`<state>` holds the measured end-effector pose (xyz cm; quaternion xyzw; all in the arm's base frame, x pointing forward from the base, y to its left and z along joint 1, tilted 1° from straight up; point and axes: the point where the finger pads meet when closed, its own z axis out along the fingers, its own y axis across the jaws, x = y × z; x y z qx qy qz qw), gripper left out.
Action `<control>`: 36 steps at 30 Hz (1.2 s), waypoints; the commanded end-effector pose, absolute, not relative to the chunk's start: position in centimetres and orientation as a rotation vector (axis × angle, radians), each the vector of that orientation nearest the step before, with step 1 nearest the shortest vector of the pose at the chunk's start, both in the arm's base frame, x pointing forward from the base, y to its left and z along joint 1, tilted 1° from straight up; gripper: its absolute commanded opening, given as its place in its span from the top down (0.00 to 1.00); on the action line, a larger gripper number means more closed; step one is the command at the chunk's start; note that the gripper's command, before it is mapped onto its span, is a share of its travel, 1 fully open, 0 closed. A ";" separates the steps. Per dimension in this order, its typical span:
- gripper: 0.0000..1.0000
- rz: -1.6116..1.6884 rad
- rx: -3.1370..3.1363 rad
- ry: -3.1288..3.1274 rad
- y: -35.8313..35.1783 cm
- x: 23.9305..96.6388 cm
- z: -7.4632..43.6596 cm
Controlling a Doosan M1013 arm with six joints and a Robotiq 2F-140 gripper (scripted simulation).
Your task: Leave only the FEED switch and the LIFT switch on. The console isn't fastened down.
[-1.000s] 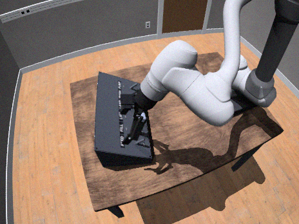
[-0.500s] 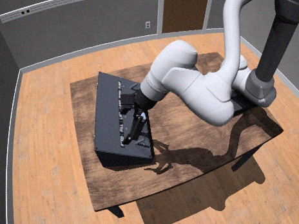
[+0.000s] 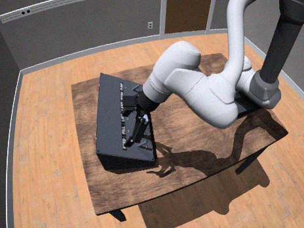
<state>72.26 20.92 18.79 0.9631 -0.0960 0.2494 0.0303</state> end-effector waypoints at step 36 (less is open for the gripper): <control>0.00 0.770 2.970 -0.299 14.3 70.9 18.8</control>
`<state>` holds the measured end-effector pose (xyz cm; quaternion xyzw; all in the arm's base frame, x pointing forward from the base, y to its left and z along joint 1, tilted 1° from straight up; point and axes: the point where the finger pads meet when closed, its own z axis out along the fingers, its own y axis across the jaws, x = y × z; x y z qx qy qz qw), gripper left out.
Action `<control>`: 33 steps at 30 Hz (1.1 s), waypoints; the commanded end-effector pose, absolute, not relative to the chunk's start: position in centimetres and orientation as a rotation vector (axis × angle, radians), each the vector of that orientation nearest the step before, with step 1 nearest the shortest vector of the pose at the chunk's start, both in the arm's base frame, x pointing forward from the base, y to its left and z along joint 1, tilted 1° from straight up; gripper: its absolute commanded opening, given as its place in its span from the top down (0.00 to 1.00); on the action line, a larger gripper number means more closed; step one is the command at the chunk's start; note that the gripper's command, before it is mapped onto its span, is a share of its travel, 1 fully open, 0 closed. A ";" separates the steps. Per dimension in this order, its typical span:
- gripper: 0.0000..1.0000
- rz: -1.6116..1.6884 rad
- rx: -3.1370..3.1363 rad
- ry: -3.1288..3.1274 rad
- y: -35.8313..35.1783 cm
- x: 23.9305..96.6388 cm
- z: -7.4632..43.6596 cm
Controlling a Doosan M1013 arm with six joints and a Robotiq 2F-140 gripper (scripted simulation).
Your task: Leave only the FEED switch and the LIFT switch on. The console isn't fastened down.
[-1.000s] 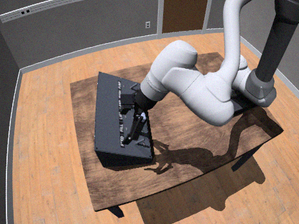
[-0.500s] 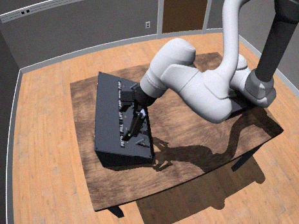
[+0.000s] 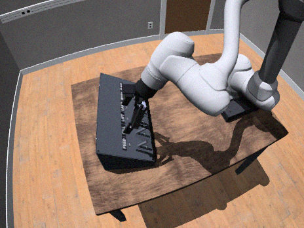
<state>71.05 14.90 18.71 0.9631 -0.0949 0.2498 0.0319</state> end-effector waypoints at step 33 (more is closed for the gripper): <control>0.00 0.769 2.969 -0.302 13.6 70.8 18.8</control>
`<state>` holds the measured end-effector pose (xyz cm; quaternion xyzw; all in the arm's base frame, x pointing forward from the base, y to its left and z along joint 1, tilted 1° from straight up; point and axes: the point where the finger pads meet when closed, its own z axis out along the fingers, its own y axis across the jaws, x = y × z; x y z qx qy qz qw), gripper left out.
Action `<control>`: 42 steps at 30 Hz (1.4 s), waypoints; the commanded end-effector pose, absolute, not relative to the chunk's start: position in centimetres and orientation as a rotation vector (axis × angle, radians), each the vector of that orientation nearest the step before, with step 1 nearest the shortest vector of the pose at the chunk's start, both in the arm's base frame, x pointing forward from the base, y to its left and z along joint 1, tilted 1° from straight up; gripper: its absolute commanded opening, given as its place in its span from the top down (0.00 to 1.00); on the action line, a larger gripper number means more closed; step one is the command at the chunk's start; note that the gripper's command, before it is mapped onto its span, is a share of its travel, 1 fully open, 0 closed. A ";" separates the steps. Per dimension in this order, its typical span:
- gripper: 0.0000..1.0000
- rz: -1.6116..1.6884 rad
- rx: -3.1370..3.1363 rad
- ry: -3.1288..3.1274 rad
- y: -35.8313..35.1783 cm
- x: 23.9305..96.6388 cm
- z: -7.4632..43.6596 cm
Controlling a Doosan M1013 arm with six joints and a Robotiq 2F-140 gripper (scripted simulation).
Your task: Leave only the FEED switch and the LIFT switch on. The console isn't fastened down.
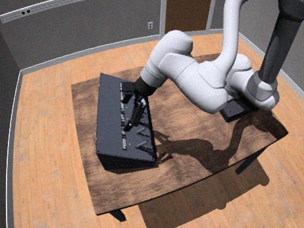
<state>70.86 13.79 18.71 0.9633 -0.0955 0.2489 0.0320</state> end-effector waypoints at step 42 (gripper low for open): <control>0.00 0.771 2.969 -0.299 9.6 69.9 18.8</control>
